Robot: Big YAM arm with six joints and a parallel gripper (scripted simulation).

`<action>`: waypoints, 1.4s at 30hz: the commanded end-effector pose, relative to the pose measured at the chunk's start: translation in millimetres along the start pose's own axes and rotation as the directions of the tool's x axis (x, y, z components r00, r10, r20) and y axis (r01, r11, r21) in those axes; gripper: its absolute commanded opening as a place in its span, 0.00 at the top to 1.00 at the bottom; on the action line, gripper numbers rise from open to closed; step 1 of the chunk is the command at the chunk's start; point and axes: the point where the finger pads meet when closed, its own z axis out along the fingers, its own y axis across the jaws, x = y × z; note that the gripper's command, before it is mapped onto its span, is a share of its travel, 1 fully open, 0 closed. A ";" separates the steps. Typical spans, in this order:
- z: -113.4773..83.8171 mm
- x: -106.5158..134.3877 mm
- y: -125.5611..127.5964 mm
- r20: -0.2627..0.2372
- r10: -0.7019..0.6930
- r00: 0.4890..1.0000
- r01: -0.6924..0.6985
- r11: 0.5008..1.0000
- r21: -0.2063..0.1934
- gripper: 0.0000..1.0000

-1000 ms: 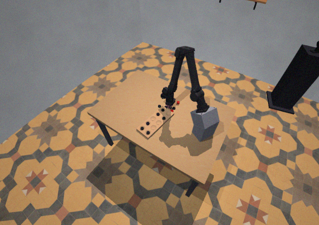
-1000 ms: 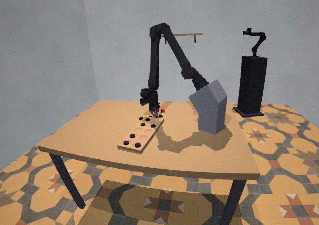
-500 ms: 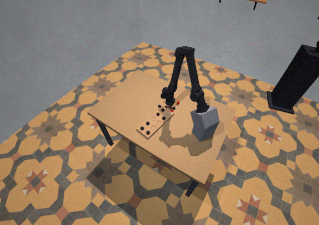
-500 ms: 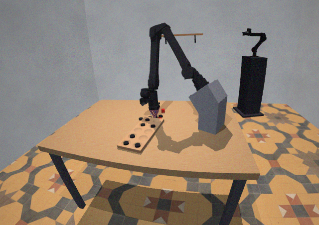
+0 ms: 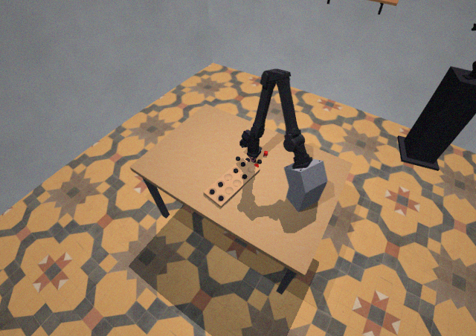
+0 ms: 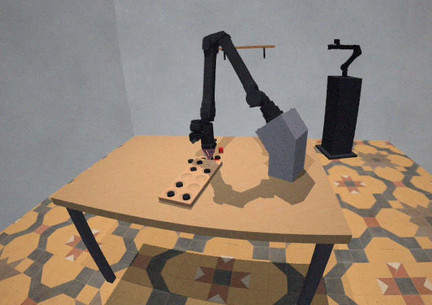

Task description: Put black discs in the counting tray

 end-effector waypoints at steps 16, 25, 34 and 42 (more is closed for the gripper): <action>-34.6 -6.8 2.3 0.019 0.001 1.000 -0.001 1.000 -0.002 1.00; -92.2 -10.0 1.0 0.027 0.003 1.000 -0.003 1.000 -0.001 1.00; -97.8 1.8 2.5 -0.011 0.001 1.000 -0.001 1.000 -0.005 1.00; -98.8 -44.9 66.6 -0.005 0.009 1.000 -0.009 1.000 -0.018 1.00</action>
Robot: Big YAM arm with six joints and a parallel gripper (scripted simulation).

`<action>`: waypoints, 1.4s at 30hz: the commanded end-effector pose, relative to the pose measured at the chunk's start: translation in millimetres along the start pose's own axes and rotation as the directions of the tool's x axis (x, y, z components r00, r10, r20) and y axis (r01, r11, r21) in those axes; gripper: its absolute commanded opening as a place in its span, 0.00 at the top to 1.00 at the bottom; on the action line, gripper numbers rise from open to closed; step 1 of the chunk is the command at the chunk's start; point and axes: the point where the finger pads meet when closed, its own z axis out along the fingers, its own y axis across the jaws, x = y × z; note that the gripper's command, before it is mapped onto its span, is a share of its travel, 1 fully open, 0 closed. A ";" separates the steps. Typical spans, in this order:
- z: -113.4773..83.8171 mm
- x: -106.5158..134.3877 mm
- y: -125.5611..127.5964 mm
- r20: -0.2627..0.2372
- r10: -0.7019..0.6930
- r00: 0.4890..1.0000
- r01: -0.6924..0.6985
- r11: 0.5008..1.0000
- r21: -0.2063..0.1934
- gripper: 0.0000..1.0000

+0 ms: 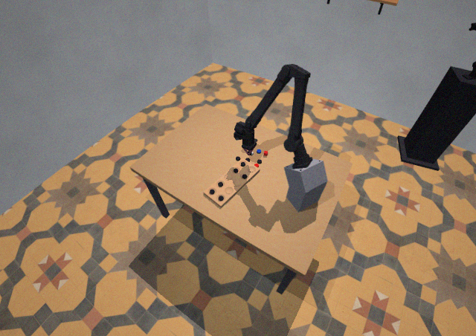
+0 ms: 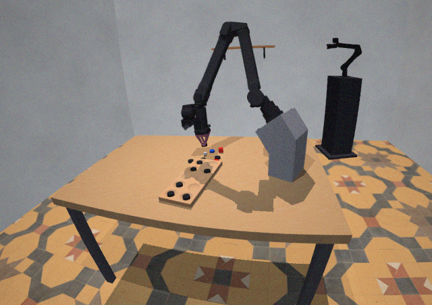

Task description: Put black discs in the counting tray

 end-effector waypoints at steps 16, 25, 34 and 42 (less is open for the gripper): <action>-25.4 -73.7 183.0 0.059 0.081 0.995 -0.080 0.997 -0.013 1.00; 55.1 -66.6 187.8 0.043 0.048 0.998 -0.048 0.999 -0.009 1.00; 51.9 -76.2 198.1 0.081 0.041 0.996 -0.038 0.999 -0.035 1.00; 80.5 -65.7 188.1 0.041 0.045 0.998 -0.045 0.999 -0.008 1.00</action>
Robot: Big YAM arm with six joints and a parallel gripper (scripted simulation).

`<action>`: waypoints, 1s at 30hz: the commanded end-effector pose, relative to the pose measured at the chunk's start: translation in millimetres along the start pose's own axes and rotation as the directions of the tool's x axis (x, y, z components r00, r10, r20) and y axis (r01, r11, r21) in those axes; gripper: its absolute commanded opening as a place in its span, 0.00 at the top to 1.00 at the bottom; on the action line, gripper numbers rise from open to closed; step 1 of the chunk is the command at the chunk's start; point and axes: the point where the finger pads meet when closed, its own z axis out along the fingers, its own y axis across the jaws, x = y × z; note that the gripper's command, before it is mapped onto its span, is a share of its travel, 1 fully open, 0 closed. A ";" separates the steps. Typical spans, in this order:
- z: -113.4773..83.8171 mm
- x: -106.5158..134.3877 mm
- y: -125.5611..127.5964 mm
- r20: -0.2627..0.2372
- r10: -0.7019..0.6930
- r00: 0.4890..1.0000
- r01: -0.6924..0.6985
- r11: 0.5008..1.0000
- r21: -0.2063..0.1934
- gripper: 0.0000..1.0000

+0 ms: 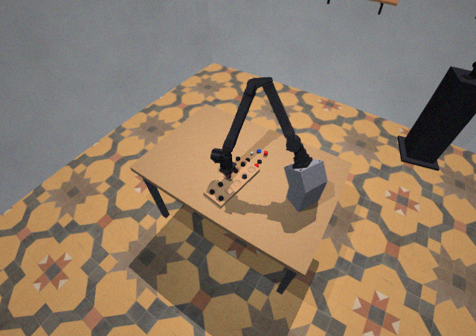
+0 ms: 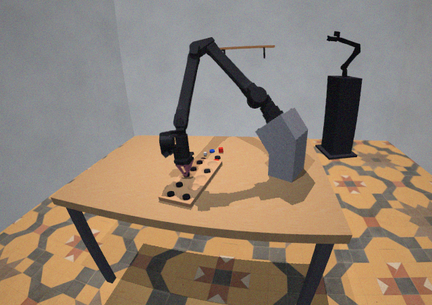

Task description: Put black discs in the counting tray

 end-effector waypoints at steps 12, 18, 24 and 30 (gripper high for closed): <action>5.0 -10.6 4.3 0.021 -0.010 1.000 0.010 1.000 -0.009 1.00; 5.0 -10.6 4.3 0.021 -0.010 1.000 0.010 1.000 -0.009 1.00; 5.3 -10.5 4.3 0.021 -0.010 1.000 0.010 1.000 -0.009 0.65; 5.3 -10.5 4.3 0.021 -0.010 1.000 0.010 1.000 -0.009 0.65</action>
